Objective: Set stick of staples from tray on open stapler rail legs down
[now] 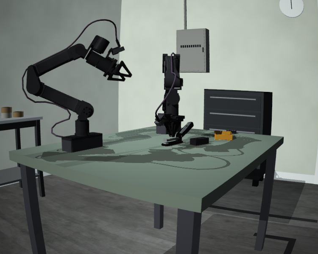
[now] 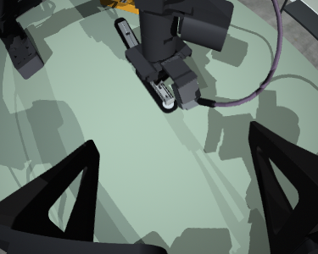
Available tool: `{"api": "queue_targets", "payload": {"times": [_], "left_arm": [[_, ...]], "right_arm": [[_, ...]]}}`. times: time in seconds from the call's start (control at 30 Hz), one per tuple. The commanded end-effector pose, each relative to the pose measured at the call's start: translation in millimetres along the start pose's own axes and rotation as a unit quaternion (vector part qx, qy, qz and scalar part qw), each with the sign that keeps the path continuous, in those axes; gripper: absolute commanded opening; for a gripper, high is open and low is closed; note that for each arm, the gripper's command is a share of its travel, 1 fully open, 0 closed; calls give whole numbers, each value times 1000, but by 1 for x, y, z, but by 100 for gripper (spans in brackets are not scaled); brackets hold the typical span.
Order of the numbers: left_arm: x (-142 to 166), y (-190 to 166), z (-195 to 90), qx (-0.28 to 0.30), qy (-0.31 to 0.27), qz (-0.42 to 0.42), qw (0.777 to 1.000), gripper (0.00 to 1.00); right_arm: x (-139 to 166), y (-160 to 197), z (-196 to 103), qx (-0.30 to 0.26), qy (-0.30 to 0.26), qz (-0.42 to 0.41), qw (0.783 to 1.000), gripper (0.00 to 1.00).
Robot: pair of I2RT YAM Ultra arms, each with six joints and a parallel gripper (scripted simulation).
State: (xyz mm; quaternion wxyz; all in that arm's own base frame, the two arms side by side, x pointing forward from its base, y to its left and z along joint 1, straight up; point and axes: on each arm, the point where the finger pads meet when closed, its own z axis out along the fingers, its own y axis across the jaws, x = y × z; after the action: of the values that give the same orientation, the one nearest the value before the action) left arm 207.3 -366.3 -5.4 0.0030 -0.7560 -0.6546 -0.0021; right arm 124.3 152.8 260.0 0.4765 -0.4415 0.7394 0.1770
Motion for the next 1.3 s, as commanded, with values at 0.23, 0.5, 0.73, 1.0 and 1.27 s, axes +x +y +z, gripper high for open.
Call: {"api": "queue_targets", "payload": {"times": [0.23,0.5,0.73,1.0,1.27], "left_arm": [[-7,5,-26,-20,-26,-2,999,6],[-8,-1,-26,-9,-11,6,1000,6],[-10,-1,-26,-11,-14,8,1000,6],[-14,1,-25,-18,-23,11,1000,6],[-14,5,-20,-20,-25,8,999,6]], "right_arm": [[-4,-1,-5,3,-13,0,1000,100],[-4,-1,-5,3,-13,0,1000,100],[-4,-1,-5,3,-13,0,1000,100],[-4,-1,-5,3,-13,0,1000,100],[-4,-1,-5,3,-13,0,1000,100]]}}
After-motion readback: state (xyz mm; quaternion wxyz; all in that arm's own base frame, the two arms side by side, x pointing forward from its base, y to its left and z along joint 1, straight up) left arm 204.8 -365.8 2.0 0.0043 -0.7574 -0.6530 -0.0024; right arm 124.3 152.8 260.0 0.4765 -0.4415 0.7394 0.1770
